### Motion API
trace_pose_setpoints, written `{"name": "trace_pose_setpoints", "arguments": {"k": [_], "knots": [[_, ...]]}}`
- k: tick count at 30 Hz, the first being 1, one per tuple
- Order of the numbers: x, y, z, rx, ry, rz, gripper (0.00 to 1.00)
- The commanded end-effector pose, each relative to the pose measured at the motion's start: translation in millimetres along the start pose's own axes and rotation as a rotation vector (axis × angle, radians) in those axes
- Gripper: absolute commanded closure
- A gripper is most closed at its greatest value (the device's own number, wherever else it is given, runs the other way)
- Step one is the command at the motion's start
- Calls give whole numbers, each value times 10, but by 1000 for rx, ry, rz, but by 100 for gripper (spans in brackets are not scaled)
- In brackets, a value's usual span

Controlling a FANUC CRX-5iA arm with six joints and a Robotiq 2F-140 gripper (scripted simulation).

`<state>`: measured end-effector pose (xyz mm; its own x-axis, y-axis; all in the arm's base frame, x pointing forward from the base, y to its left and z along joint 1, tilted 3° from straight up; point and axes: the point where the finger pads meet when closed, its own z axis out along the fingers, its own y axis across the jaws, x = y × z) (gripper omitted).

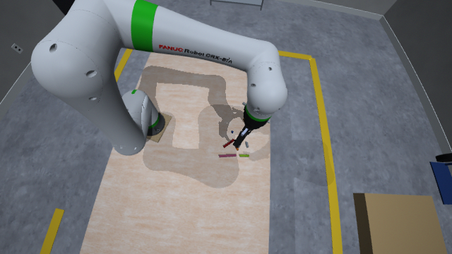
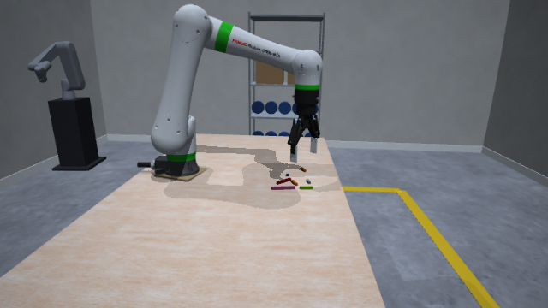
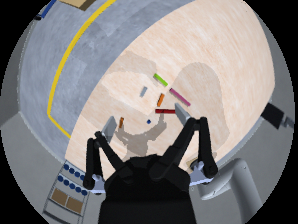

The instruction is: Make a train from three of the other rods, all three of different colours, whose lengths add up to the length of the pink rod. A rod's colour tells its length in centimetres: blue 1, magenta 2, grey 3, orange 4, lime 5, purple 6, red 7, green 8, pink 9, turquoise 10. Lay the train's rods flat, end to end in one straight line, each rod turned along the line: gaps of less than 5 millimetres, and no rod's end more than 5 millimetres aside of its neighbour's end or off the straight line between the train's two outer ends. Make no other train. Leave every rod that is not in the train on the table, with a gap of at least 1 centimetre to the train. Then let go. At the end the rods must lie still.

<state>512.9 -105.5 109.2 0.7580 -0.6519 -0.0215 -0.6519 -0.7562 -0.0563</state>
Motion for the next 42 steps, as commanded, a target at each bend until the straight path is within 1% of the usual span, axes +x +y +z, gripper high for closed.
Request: {"name": "trace_pose_setpoints", "arguments": {"k": [1,2,3,15,24,25,42], "knots": [[35,2,6,-7,4,91,0],[71,7,15,-7,4,180,0],[90,9,20,-7,5,227,0],[268,38,69,-5,6,667,0],[290,43,75,-5,6,722,0],[290,43,75,-5,6,722,85],[290,43,75,-5,6,722,85]]}}
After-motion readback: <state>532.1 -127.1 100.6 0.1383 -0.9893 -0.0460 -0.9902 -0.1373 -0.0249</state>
